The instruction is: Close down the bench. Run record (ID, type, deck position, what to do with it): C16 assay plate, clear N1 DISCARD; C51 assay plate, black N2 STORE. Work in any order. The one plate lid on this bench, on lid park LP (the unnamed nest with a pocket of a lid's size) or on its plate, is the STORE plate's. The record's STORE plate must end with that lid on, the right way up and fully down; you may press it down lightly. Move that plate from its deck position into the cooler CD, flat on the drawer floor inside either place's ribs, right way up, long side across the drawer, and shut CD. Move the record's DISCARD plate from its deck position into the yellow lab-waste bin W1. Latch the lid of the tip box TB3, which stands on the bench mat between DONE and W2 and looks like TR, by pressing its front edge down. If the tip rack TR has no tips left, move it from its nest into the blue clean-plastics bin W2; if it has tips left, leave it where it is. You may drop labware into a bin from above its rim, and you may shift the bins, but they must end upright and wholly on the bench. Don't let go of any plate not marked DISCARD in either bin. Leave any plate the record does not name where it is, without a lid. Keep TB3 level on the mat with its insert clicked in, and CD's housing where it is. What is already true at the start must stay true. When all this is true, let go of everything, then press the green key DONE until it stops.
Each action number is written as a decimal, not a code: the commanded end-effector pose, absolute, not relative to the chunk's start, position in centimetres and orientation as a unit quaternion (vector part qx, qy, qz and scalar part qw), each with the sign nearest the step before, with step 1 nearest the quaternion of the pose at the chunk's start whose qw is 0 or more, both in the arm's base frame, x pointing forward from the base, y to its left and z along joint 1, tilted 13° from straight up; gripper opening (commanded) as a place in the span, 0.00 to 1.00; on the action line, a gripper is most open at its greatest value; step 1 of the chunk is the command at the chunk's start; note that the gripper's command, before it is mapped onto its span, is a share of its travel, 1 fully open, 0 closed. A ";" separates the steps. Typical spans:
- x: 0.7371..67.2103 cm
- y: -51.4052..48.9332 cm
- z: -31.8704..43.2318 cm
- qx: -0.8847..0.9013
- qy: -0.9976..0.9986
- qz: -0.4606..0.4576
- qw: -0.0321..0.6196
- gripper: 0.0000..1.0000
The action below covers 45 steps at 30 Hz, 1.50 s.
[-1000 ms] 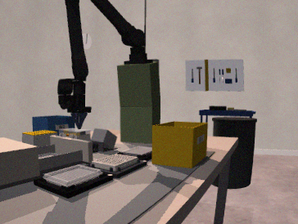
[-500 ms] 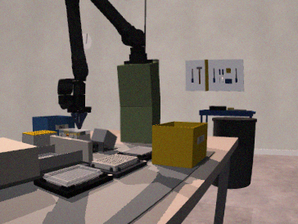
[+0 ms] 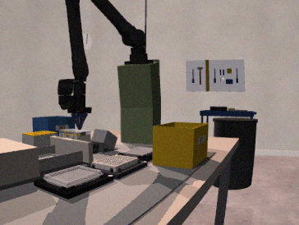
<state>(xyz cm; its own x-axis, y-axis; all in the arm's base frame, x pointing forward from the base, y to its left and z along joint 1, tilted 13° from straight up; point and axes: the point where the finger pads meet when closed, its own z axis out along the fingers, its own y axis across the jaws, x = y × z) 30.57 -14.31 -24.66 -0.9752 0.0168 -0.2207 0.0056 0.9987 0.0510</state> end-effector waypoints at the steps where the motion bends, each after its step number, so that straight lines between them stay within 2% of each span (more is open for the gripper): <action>1: 31.4 -14.0 -26.0 -0.001 0.993 0.022 0.114 0.00; 23: 31.4 -14.0 -26.0 -0.001 0.993 0.022 0.114 0.00; 45: 29.8 -14.7 -21.1 0.003 0.993 0.023 0.113 0.00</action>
